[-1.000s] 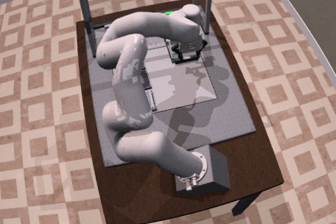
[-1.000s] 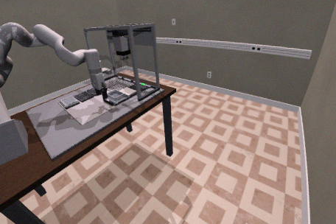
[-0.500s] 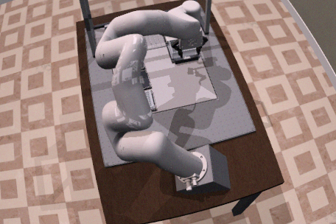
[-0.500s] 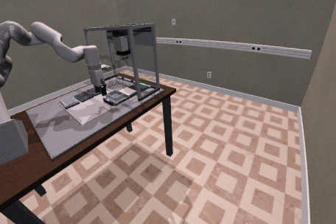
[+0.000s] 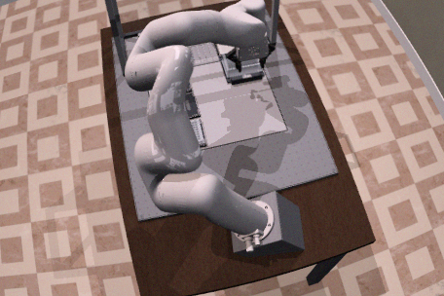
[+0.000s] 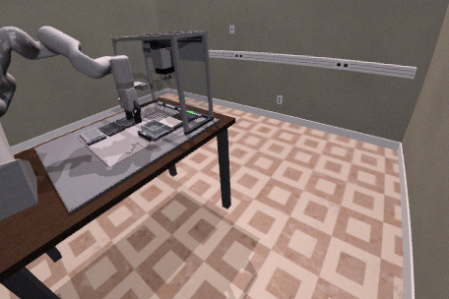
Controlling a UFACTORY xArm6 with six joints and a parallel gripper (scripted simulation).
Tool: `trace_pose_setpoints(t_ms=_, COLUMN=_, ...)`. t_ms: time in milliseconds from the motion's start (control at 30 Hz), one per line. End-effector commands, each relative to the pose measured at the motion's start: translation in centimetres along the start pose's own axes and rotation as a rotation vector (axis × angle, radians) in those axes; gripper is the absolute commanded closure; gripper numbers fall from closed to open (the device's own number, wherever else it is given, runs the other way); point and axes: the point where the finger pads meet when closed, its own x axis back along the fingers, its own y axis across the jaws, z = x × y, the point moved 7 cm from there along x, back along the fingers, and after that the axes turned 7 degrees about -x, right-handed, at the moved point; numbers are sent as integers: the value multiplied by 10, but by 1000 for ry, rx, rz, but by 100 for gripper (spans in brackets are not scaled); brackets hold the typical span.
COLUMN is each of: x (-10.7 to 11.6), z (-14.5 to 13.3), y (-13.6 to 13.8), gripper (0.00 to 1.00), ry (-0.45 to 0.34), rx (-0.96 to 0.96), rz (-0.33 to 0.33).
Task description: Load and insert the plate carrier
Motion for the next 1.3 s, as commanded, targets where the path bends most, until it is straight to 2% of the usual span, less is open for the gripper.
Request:
trace_pose_setpoints(t_ms=0, x=8, z=1, y=0, gripper=18, ry=4, rx=1, rz=-2)
trace_pose_setpoints(t_ms=1033, x=53, z=1, y=0, gripper=18, ry=4, rx=1, rz=-2)
trace_pose_setpoints(t_ms=1267, x=54, z=1, y=0, gripper=18, ry=4, rx=1, rz=-2)
